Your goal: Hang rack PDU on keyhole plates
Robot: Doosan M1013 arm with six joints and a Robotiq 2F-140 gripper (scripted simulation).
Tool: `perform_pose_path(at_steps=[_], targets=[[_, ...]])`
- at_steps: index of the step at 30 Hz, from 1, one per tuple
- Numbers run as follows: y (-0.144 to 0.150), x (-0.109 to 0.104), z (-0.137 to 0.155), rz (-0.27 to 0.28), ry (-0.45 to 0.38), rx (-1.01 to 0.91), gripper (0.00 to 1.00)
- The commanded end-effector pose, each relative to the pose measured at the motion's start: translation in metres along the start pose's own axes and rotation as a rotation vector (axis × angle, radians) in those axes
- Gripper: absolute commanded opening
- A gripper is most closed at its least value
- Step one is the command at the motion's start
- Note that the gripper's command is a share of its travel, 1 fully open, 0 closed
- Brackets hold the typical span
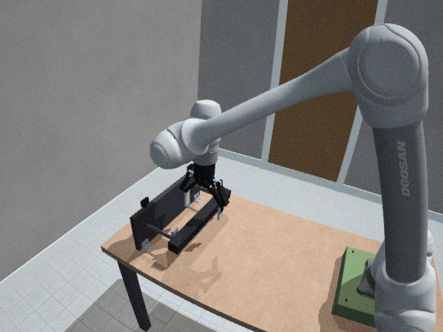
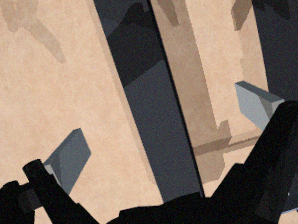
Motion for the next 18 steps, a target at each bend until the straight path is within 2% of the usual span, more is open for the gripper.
perform_pose_path(at_steps=[1,5,7,12,18], targets=[[0.000,-0.010,0.000,0.000,0.000,0.000,1.00],[0.000,-0.030,0.000,0.000,0.000,0.000,1.00],[0.000,-0.030,0.000,0.000,0.000,0.000,1.00],[0.000,-0.049,0.000,0.000,0.000,0.000,1.00],[0.000,-0.053,0.000,0.000,0.000,0.000,1.00]])
Point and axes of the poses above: the point where the finger pads meet when closed, its own x axis out along the fingers, its own y axis across the jaws, z = x × y, the point moved 4 cm from there along -x, back along the fingers, and after that the axes turned 4 degrees about -x, right-handed, at the moved point
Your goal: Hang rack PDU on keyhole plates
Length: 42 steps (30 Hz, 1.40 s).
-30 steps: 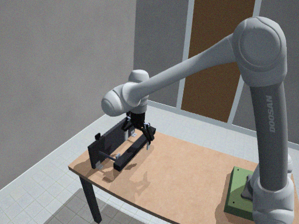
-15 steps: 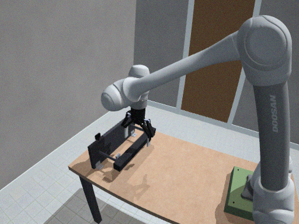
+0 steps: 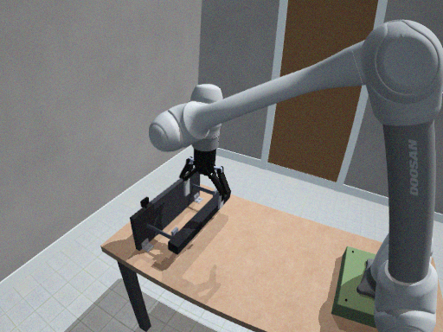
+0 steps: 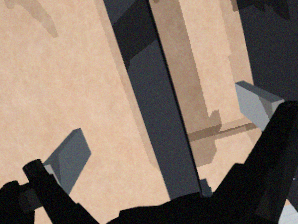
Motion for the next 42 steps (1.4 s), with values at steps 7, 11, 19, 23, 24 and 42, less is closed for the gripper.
perform_pose_path(at_steps=[7,11,19,23,24,42], targets=[[-0.002,0.000,0.000,0.000,0.000,0.000,1.00],[-0.008,0.000,-0.001,0.000,0.000,0.000,1.00],[-0.034,0.000,-0.002,0.000,0.000,0.000,1.00],[-0.043,0.000,-0.003,0.000,0.000,0.000,1.00],[-0.048,0.000,-0.003,0.000,0.000,0.000,1.00],[-0.117,0.000,-0.008,0.000,0.000,0.000,1.00]])
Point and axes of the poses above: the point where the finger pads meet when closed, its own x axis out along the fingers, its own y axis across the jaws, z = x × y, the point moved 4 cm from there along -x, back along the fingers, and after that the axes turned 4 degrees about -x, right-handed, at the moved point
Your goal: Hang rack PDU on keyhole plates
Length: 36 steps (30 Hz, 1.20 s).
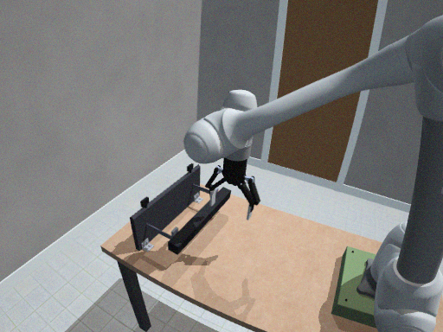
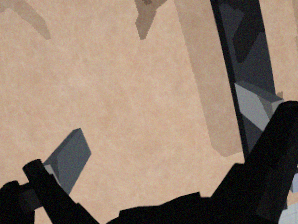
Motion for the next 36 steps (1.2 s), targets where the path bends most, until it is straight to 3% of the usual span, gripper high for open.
perform_pose_path(at_steps=[1,36], targets=[[-0.007,0.000,0.000,0.000,0.000,0.000,1.00],[-0.017,0.000,-0.001,0.000,0.000,0.000,1.00]])
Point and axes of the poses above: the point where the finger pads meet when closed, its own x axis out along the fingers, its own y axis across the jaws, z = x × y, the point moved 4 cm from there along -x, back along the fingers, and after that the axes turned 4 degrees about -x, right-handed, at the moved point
